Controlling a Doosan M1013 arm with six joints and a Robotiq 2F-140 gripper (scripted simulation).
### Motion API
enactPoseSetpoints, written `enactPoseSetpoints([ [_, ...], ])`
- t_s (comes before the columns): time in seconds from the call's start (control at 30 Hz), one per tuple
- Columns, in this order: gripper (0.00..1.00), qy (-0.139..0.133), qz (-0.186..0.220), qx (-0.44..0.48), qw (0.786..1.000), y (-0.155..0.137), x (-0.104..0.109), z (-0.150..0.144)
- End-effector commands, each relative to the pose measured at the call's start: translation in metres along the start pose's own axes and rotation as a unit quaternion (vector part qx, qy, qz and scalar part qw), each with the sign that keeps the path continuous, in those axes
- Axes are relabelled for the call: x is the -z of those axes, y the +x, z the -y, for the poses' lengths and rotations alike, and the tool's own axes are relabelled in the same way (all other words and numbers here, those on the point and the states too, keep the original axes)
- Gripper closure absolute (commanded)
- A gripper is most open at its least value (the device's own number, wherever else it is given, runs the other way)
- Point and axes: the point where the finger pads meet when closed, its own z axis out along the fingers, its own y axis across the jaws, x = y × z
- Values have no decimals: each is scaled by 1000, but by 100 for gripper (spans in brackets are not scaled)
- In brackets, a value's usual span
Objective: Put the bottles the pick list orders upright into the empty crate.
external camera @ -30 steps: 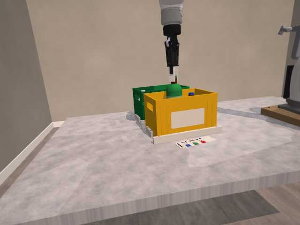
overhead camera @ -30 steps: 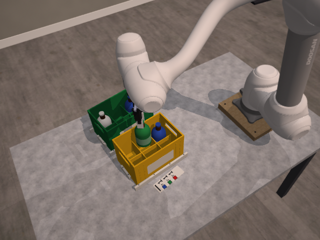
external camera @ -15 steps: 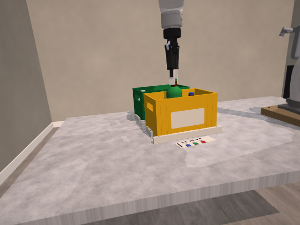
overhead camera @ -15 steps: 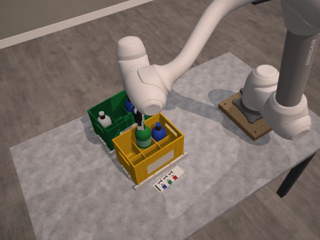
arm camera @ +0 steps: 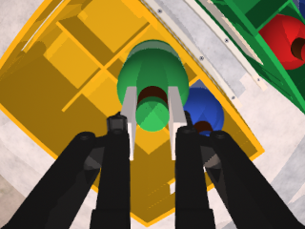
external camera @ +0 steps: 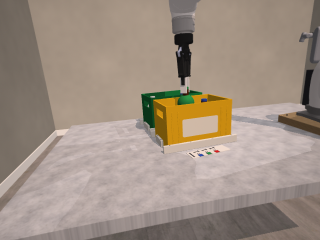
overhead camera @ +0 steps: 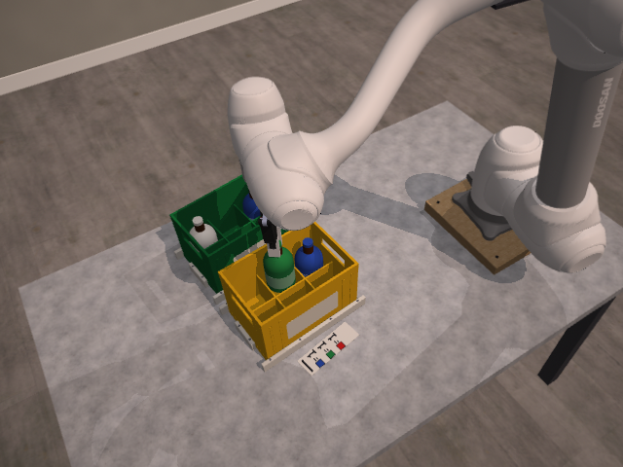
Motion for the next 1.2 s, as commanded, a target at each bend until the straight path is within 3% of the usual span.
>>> enactPoseSetpoints([
  [0.0,100,0,0,0,1000,0,-3,0],
  [1.17,100,0,0,0,1000,0,-31,0],
])
